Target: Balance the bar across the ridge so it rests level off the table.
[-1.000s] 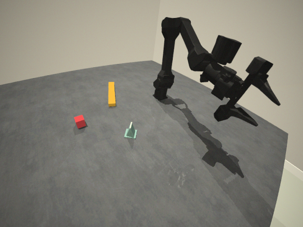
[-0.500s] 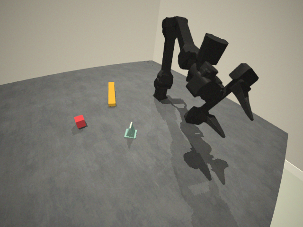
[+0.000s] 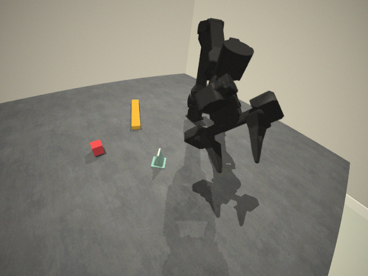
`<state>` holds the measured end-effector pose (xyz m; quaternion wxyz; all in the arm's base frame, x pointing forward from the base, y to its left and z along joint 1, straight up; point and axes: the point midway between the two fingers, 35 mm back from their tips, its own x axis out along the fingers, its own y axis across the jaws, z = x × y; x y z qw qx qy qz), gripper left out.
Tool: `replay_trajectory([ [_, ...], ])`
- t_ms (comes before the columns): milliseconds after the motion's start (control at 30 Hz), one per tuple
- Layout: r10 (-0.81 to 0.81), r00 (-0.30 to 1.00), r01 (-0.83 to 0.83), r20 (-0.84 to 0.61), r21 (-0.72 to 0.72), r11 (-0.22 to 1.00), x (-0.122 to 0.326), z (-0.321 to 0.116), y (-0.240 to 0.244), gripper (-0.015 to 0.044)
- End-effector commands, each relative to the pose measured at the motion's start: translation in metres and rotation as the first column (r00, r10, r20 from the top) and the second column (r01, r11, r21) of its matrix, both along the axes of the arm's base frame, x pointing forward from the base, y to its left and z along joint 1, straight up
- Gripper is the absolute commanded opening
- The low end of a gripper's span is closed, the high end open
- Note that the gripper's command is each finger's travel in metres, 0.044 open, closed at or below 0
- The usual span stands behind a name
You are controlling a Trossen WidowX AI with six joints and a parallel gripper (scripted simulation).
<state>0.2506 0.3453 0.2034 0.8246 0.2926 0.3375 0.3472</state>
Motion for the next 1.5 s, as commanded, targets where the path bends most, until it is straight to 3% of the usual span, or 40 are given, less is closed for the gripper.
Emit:
replay_trajectory([
  [0,-0.018,0.998,0.025,0.063,-0.106,0.994,0.023,-0.005,-0.019,0.0315],
  [767,0.027,0.979,0.101,0.200,-0.601,0.793,0.098,-0.044,-0.142,0.0315],
  [1467,0.183,0.981,-0.026,0.065,-0.890,0.456,0.112,-0.071,-0.267,0.0315],
])
